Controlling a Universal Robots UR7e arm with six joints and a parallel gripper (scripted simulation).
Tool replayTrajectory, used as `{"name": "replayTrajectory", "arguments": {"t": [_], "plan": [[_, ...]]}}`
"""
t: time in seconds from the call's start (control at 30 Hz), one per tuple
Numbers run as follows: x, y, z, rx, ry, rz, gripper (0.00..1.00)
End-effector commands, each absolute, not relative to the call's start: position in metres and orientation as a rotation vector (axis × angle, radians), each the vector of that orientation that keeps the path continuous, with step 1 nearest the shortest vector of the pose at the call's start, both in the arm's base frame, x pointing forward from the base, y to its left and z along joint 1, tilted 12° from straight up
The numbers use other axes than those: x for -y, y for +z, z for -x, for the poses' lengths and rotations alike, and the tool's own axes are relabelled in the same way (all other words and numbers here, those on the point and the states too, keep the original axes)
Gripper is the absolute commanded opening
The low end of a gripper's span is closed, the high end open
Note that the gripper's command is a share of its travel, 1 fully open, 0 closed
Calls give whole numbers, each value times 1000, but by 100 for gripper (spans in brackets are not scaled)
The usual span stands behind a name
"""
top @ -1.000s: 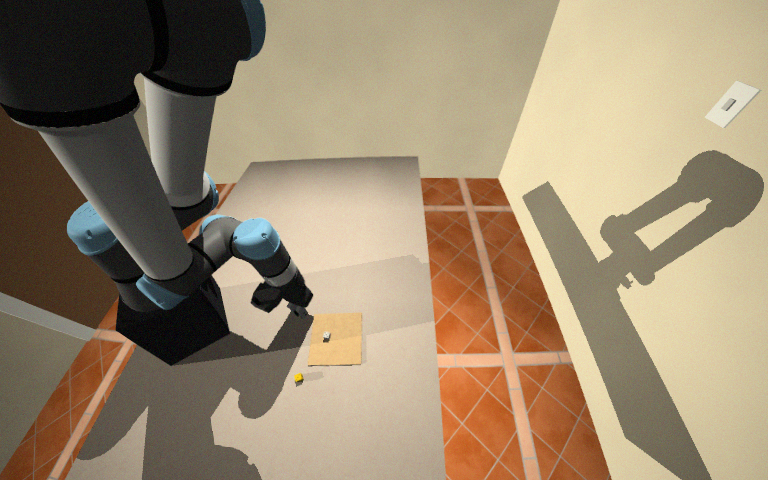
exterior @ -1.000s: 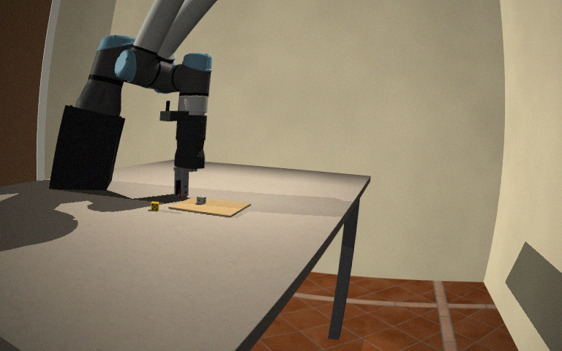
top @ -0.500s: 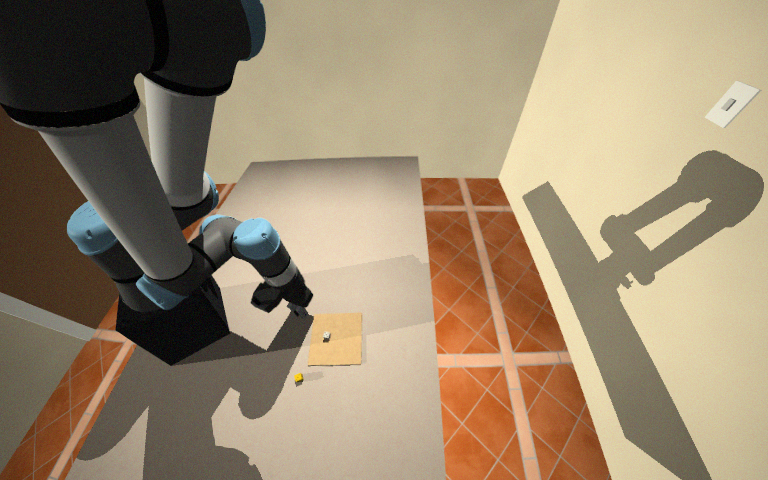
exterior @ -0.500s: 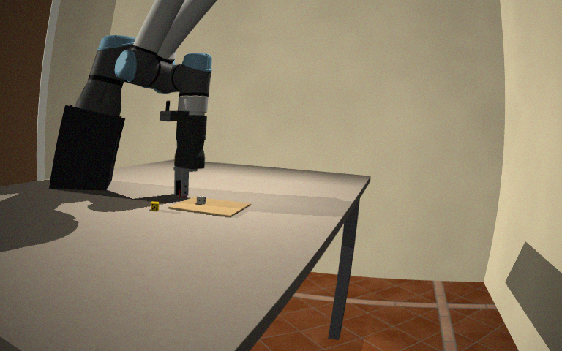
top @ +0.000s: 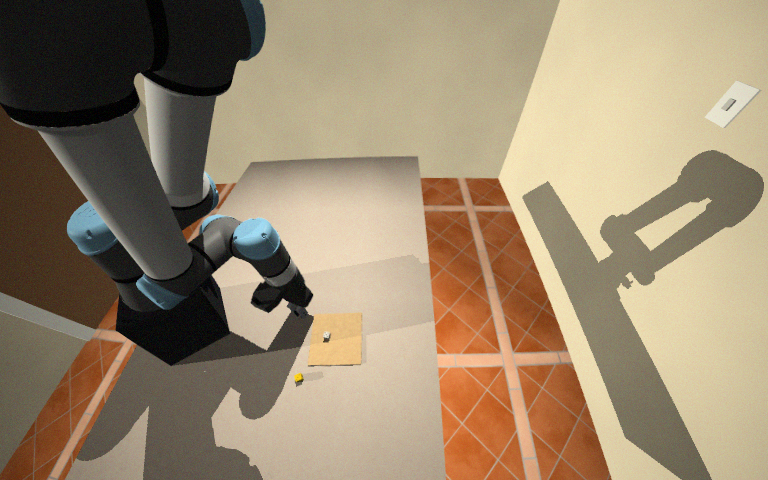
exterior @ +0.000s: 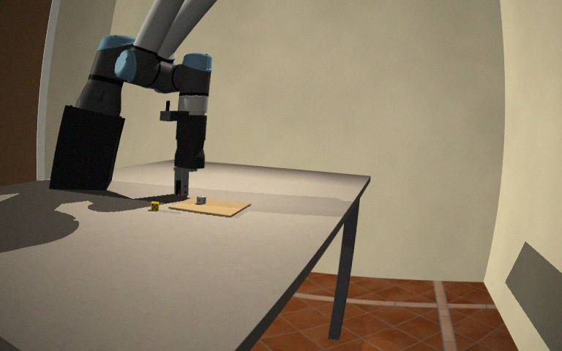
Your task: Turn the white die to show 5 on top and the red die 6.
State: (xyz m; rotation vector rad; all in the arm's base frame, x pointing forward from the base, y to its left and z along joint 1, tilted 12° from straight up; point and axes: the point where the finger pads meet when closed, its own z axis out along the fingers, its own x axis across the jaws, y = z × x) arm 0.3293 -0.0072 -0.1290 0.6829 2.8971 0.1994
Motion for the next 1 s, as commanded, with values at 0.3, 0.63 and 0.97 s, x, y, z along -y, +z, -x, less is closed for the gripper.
{"name": "replayTrajectory", "arguments": {"t": [0.3, 0.63, 0.97], "plan": [[8, -122, -328, -2896, 199, -683, 34], [9, -111, -326, -2896, 199, -683, 34], [11, -93, -323, -2896, 199, -683, 34]]}}
